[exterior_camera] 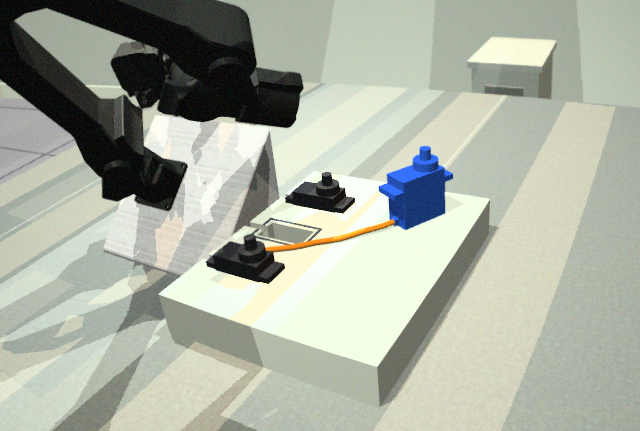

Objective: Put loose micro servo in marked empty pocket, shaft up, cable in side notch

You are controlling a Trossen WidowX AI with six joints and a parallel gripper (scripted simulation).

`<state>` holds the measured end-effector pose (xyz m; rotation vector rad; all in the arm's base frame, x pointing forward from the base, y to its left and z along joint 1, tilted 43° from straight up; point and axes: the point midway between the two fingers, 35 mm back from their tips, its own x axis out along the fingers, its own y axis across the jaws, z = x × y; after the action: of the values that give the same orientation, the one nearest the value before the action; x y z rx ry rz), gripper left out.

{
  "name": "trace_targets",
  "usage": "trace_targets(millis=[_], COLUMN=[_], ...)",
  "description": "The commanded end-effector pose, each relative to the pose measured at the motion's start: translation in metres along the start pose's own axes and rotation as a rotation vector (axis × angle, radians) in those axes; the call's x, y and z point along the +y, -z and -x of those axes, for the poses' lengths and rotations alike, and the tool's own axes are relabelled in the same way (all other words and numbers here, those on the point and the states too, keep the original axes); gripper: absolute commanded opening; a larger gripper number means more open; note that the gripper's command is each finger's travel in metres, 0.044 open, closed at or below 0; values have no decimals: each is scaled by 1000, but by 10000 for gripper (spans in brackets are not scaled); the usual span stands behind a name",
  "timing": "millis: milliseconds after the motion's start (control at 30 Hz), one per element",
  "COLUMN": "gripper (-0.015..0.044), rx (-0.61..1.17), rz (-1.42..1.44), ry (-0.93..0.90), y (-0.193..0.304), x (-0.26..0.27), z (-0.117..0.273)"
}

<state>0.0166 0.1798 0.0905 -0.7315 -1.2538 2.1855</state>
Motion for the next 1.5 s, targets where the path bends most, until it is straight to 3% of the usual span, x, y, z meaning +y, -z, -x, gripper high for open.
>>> trace_targets(millis=[0, 667, 1467], gripper=[426, 440, 440], rx=[-1, -156, -580], rz=[5, 531, 1208], ry=[-3, -233, -469], y=[0, 17, 49], x=[0, 19, 46], z=[0, 14, 54])
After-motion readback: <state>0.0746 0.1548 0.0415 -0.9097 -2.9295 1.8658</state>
